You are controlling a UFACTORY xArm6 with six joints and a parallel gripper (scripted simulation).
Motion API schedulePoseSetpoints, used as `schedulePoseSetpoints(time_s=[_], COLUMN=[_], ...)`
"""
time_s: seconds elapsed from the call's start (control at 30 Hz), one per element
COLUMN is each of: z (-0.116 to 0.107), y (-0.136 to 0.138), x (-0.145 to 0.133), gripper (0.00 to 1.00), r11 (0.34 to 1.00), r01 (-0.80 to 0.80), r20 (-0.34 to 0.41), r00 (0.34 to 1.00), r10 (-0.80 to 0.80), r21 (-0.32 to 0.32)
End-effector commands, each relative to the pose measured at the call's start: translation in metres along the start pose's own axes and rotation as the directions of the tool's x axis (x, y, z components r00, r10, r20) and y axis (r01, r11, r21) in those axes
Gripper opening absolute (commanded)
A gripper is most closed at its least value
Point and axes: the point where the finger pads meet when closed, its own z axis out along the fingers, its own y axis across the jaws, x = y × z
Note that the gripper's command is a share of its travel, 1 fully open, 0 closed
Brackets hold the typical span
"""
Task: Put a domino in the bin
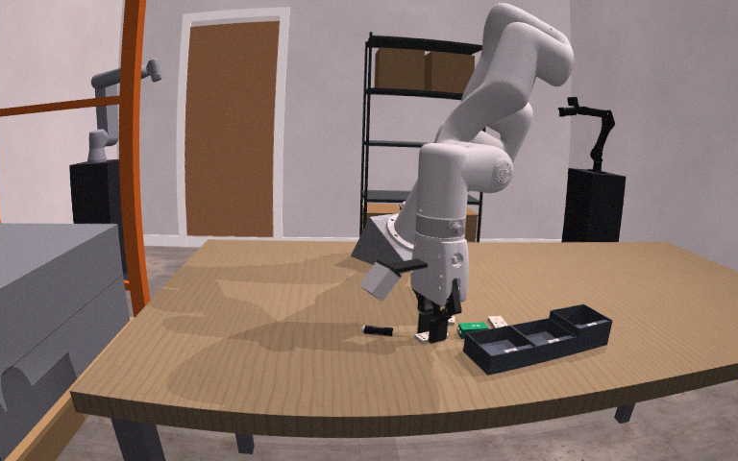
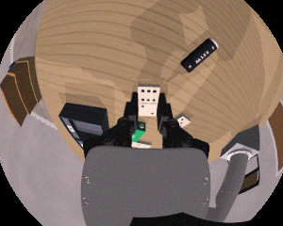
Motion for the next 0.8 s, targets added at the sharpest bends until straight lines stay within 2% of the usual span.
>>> schedulePoseSetpoints(time_s=[0.0, 0.3, 0.67, 0.77], z=[-0.001, -0.001, -0.037, -0.041], y=[-0.001, -0.001, -0.001, -0.001], x=[0.001, 0.001, 0.001, 0.001], gripper=[0.0, 0.0, 0.0, 0.0], r11=[1.0, 1.0, 1.0, 1.0], r01=[0.001, 0.001, 0.001, 0.001], r20=[-0.002, -0.002, -0.002, -0.002], r00=[1.0, 1.0, 1.0, 1.0], r10=[-0.001, -0.001, -0.001, -0.001], r21=[0.002, 0.002, 0.002, 0.002])
